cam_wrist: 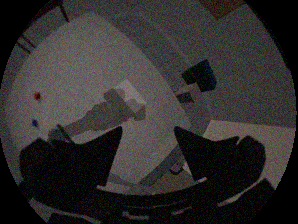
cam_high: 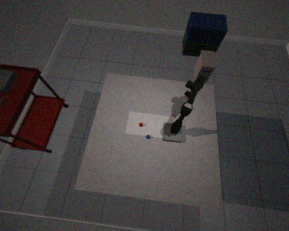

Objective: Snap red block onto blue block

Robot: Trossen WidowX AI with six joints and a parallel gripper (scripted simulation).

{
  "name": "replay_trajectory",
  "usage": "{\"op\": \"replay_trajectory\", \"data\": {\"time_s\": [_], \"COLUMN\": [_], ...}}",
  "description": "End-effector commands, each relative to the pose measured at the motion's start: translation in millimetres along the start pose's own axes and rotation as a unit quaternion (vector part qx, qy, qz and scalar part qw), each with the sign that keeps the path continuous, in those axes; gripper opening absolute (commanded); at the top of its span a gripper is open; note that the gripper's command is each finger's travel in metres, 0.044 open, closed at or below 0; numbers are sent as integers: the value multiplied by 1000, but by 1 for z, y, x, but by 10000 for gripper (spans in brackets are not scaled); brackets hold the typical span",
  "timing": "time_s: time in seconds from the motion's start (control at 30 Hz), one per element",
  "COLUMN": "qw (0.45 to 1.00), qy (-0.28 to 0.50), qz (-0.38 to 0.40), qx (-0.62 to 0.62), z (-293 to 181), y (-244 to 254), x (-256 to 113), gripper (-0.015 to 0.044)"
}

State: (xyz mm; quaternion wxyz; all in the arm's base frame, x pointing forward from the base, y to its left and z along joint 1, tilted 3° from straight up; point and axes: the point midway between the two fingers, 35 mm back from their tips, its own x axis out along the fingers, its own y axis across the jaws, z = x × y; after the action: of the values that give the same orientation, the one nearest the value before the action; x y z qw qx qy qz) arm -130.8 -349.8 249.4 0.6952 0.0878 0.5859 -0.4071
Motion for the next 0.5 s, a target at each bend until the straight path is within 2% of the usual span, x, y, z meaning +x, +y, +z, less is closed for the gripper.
{"op": "replay_trajectory", "data": {"time_s": [0.0, 0.1, 0.23, 0.47], "qw": [1000, 1000, 995, 979], "qy": [0, -5, -15, -21], "qz": [0, 19, 68, 126], "qx": [0, -20, -76, -162], "z": [0, 21, 75, 142], "y": [0, 14, 60, 143], "x": [0, 10, 32, 48], "gripper": [426, 440, 440, 440]}}
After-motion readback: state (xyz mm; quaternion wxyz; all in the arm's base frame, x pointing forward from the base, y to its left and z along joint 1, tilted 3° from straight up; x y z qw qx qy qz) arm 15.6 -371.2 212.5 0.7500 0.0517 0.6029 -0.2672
